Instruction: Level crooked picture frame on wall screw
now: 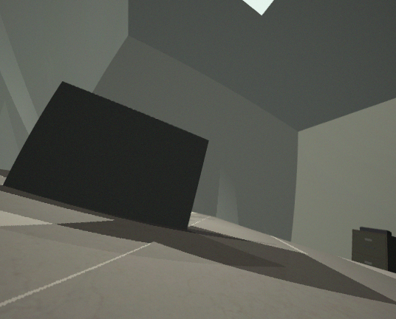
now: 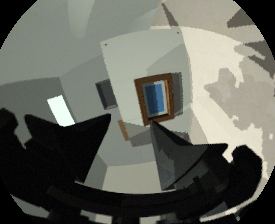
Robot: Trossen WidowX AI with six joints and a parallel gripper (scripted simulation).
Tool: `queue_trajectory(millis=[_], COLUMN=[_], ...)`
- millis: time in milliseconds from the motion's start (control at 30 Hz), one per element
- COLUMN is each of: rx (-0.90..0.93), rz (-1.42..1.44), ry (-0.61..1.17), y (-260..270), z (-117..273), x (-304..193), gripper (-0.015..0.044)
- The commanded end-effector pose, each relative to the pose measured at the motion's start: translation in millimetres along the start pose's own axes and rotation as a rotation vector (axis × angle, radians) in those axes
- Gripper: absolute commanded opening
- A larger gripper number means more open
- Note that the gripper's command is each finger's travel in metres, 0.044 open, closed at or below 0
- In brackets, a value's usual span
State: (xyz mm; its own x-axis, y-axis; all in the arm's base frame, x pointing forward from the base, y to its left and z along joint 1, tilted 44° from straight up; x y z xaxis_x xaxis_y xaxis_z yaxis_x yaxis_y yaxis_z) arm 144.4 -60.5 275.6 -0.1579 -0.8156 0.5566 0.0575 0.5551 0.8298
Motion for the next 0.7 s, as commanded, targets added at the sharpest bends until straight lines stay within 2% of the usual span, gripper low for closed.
queue_trajectory(millis=[0, 667], rx=[0.001, 0.001], rz=[-0.063, -0.063], ry=[0.007, 0.007], y=[10.9, 10.9], z=[15.6, 15.6], x=[-8.4, -8.4], gripper=[0.026, 0.026])
Point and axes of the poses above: the point midway between the two fingers, 35 mm back from their tips, its own z axis back along the fingers, its own y axis across the jaws, x = y × z, the point moved 3 cm from there along z, back along the fingers, and after that the axes turned 13 degrees about z, right-handed, at the moved point
